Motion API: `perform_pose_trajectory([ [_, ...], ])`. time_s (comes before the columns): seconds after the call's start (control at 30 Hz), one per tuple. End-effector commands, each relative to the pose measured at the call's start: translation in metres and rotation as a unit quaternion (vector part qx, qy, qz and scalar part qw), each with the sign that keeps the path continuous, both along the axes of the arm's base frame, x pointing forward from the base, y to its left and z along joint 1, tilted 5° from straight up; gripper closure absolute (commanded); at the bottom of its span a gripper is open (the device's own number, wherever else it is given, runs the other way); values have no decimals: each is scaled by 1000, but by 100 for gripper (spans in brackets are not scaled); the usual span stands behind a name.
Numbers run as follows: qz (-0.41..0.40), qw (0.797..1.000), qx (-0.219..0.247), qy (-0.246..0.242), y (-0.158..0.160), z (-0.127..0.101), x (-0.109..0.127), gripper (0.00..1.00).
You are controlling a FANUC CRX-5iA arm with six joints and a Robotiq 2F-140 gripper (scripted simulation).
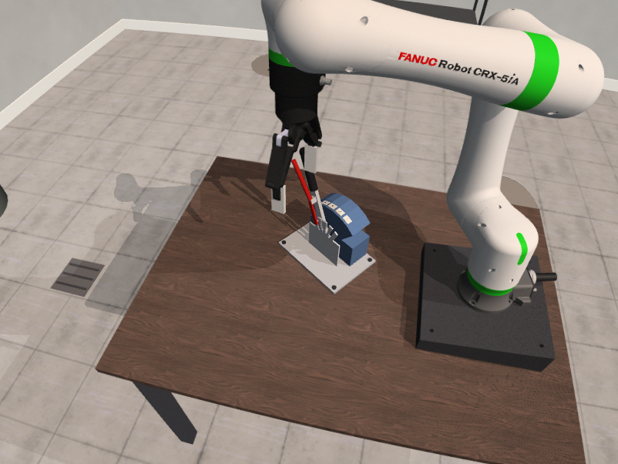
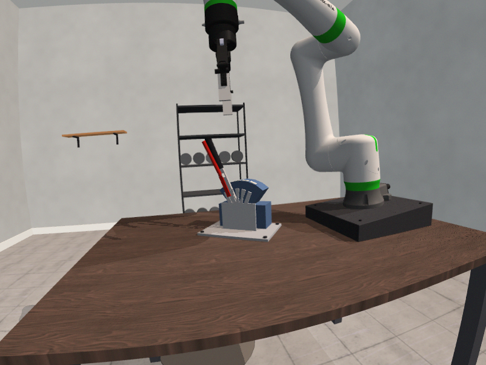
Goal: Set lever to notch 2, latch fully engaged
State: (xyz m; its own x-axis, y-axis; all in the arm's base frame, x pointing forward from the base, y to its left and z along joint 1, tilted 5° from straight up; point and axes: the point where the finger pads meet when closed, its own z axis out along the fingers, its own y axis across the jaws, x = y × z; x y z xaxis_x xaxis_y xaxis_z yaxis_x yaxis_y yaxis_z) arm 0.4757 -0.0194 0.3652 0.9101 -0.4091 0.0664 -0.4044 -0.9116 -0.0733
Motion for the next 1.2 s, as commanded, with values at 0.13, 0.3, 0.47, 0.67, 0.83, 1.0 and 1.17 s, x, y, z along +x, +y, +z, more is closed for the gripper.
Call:
perform_pose_trajectory([
  [0.13,-124,992,-9,4,-124,10,4,0],
  [0.3,-189,982,-14,5,-193,16,-11,0],
  [0.47,-201,979,-15,6,-204,17,-14,0],
  [0.67,-201,979,-15,6,-204,17,-14,100],
  [0.83,-201,979,-15,6,-204,17,-14,100],
  [1.0,-201,979,-15,6,-204,17,-14,100],
  [1.17,-201,979,-15,6,-204,17,-14,100],
])
